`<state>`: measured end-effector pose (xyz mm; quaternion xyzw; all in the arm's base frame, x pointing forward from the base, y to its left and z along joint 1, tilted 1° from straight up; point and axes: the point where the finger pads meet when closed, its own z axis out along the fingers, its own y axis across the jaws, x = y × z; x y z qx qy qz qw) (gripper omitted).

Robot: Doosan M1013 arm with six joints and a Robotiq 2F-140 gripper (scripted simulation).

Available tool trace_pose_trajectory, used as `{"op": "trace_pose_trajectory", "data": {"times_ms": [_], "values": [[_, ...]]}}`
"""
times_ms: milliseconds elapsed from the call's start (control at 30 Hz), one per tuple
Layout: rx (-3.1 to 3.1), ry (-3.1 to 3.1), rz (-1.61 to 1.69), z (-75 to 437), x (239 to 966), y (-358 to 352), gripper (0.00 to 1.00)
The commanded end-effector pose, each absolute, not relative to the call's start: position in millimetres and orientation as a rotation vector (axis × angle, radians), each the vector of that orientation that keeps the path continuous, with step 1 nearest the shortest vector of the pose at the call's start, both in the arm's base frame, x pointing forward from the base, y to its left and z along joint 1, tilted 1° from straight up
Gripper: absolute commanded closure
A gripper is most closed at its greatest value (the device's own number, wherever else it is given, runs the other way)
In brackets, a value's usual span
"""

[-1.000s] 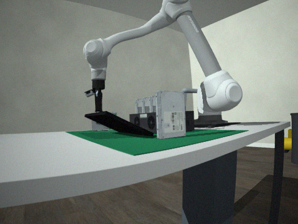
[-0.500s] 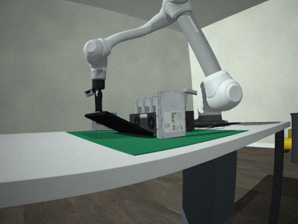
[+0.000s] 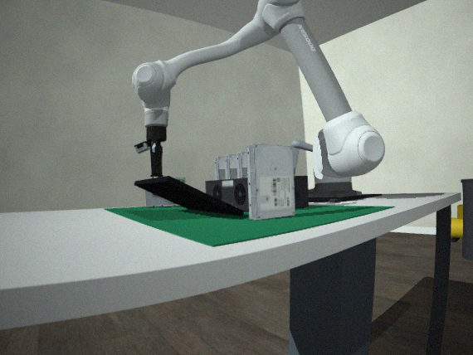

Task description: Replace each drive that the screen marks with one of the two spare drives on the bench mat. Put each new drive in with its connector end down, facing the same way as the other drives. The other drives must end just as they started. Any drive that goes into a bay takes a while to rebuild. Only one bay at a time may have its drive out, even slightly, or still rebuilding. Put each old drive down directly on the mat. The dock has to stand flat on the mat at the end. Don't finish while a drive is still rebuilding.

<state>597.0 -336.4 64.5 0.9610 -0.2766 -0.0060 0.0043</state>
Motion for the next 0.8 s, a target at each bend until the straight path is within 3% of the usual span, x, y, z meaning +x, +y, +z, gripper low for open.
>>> {"op": "trace_pose_trajectory", "data": {"times_ms": [0,767], "values": [[3.011,-0.867,-0.017,65.3,597.5,-336.5,0.9],[3.011,-0.867,-0.017,73.5,597.6,-336.5,0.9]]}}
